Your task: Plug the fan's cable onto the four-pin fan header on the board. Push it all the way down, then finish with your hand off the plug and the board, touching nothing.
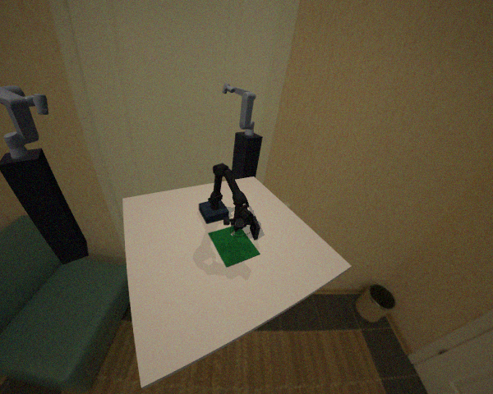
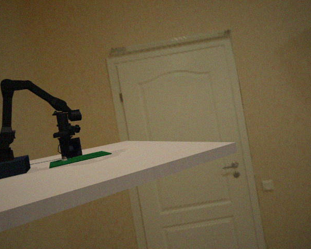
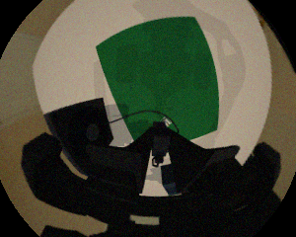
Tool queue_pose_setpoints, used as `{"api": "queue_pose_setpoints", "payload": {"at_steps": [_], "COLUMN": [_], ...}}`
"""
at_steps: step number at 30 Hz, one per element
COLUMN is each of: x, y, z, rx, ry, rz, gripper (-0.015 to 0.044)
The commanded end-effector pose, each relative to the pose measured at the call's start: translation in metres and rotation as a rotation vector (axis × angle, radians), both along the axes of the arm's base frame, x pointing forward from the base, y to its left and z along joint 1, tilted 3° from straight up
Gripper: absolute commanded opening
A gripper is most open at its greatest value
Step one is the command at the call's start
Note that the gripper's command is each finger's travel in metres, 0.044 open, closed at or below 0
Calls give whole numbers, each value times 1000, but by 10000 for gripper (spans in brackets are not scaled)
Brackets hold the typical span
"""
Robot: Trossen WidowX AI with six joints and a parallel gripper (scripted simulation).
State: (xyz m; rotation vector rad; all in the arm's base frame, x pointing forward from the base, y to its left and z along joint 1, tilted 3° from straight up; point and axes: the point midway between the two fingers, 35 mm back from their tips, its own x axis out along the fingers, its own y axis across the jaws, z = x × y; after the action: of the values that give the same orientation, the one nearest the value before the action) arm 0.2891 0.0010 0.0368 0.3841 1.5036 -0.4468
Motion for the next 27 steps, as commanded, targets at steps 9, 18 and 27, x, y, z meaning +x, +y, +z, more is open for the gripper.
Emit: {"api": "queue_pose_setpoints", "payload": {"at_steps": [9, 18, 27], "x": [-14, -24, -26], "y": [-3, -4, -6], "z": [0, -2, -2], "rx": [4, 9, 9], "ry": [-25, -37, -39], "rz": [-392, -671, -724], "gripper": [0, 0, 0]}}
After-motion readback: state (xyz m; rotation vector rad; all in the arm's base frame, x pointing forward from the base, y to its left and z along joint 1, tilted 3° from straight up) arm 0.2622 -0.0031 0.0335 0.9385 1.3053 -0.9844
